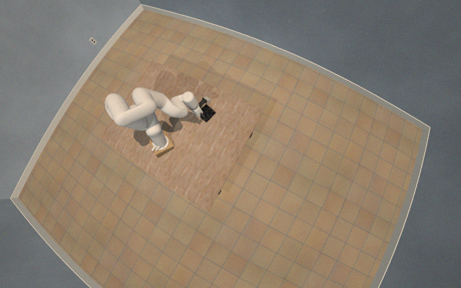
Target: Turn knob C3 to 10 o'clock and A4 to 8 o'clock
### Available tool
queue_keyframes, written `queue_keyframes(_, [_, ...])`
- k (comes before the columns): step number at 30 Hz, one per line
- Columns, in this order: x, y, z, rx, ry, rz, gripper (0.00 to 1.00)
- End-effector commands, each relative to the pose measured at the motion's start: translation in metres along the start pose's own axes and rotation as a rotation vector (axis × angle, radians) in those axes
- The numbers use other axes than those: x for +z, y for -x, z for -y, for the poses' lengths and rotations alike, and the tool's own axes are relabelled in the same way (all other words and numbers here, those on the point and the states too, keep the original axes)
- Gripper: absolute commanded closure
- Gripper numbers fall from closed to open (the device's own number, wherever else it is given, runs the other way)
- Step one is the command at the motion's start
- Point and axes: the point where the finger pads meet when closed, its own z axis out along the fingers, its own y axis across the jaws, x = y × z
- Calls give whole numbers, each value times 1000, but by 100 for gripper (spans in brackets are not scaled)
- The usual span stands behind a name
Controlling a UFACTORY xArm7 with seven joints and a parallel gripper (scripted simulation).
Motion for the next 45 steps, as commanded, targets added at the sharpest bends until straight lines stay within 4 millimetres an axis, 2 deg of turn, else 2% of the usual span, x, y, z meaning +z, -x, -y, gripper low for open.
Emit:
queue_keyframes(1, [-1,-1,0,0,1,-3,0])
queue_keyframes(14, [-1,-1,0,-3,1,-3,0])
queue_keyframes(19, [-2,-2,-1,-53,0,-4,0])
queue_keyframes(29, [-7,-6,-3,-359,-1,-10,0])
queue_keyframes(31, [-7,-6,-3,-359,-1,-10,0])
queue_keyframes(33, [-8,-7,-4,-464,-1,-11,0])
queue_keyframes(45, [-13,-10,-7,-799,1,-16,0])
